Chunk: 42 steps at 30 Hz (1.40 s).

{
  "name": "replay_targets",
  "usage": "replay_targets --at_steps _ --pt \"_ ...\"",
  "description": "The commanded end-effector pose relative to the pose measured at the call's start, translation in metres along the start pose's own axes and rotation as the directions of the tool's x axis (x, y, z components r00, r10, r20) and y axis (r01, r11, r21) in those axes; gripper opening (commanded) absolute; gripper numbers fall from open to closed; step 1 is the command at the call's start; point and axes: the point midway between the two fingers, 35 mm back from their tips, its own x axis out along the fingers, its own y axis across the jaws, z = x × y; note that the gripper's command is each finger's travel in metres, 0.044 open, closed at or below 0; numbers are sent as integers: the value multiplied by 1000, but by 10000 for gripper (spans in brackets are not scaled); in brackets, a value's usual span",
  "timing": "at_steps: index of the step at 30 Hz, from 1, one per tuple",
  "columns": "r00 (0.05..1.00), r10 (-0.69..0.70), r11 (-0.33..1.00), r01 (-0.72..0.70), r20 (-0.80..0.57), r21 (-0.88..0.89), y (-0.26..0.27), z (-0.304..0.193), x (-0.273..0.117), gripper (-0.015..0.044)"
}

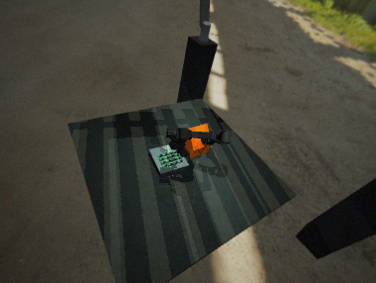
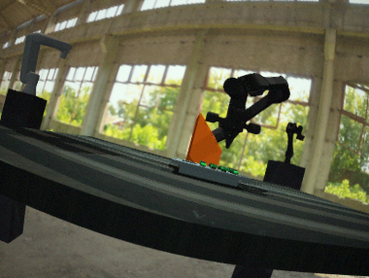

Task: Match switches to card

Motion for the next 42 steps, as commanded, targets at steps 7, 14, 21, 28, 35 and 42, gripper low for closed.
replay_targets --at_steps 7,14,21,28,35,42 --pt "1000 0 1000 -1 -27 -10 -4 -8 35 0" --pt "1000 0 1000 -1 -27 -10 -4 -8 35 0" --pt "1000 1 1000 -2 -27 -10 -4 -8 46 0" --pt "1000 1 1000 -2 -27 -10 -4 -8 54 0" --pt "1000 2 1000 -2 -27 -10 -4 -8 60 0" --pt "1000 2 1000 -2 -27 -10 -4 -8 60 0"
